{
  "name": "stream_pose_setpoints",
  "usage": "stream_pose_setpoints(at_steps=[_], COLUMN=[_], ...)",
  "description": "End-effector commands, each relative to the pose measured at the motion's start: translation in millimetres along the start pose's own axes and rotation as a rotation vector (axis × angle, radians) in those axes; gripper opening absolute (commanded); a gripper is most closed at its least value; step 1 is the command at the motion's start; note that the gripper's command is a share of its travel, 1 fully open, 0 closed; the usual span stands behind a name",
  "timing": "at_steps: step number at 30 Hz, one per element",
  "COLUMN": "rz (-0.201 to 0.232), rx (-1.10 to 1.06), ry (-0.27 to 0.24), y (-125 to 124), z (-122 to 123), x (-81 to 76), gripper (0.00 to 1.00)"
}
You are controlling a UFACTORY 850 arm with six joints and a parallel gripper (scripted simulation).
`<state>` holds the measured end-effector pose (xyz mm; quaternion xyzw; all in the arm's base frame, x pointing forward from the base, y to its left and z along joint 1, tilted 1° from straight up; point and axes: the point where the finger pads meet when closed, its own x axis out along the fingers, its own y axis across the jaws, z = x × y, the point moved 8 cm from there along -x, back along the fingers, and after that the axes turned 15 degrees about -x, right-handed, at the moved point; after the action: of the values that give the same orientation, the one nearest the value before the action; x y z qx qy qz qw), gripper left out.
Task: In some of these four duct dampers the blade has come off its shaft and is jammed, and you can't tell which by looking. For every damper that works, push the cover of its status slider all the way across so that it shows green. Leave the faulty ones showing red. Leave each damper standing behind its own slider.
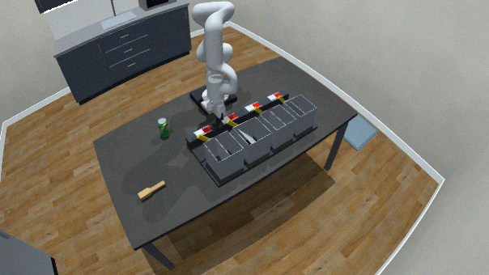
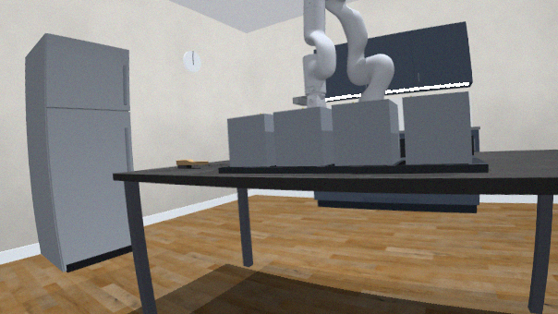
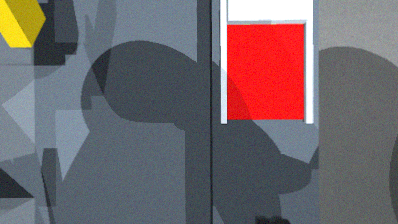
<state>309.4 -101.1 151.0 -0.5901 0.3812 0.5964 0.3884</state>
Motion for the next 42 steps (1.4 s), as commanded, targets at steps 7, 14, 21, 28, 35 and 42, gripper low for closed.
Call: stream_pose_setpoints(at_steps=[7,14,21,28,35,42], rz=[-0.001,-0.001,-0.001,-0.001,-0.001,-0.001], rx=[0.0,0.0,0.0,0.0,0.0,0.0], ry=[0.001,0.001,0.001,0.001,0.001,0.001], y=[-0.5,-0.5,-0.5,-0.5,-0.5,-0.5], z=[-0.4,-0.4,-0.4,-0.4,-0.4,-0.4], x=[3.6,7.2,10.3,11.1,11.1,11.1], gripper=[0.0,0.0,0.0,0.0,0.0,0.0])
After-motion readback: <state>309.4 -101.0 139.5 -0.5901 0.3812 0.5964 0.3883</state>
